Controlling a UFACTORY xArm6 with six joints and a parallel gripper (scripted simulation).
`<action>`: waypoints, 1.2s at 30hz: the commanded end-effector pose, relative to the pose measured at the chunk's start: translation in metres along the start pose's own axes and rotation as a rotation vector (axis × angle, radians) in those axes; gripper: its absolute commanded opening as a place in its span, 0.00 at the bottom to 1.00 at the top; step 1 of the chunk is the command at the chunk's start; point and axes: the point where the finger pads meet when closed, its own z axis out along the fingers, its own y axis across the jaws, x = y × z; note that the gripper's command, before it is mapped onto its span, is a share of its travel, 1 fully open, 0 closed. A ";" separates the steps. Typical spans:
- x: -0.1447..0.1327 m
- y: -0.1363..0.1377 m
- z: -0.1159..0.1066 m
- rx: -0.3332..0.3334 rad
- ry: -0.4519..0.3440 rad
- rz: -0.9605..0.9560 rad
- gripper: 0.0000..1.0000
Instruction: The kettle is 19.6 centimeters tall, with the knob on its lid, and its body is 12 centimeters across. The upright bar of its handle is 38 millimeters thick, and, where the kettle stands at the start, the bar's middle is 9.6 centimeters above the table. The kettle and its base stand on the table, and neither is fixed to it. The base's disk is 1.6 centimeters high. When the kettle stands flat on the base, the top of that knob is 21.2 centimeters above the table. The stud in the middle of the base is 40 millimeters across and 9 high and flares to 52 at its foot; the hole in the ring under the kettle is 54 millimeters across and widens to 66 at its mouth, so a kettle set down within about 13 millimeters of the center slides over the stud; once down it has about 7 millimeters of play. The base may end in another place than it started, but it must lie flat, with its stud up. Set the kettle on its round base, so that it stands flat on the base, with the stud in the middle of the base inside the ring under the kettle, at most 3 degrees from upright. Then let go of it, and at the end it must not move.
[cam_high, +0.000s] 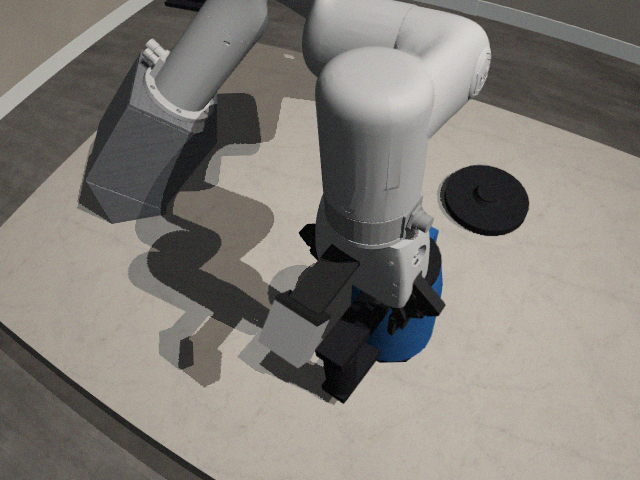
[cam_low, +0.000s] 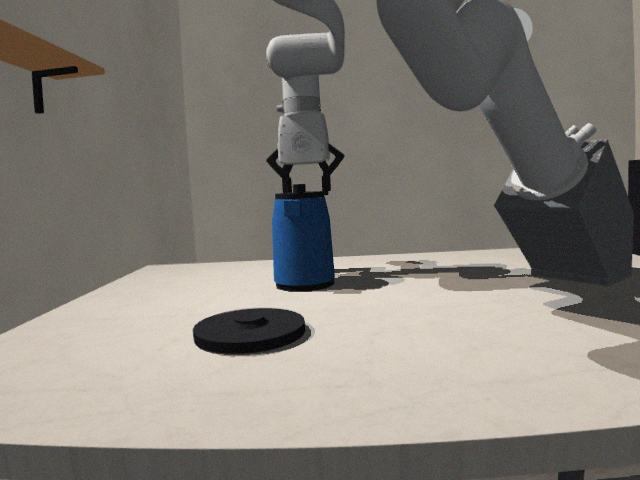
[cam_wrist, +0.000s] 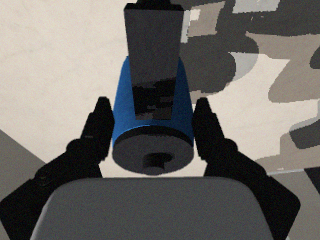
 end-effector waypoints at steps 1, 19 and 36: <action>0.000 -0.001 -0.001 0.002 0.002 -0.001 0.81; 0.000 -0.001 -0.001 0.002 0.002 -0.001 0.81; 0.001 -0.001 0.019 0.002 0.002 -0.001 0.81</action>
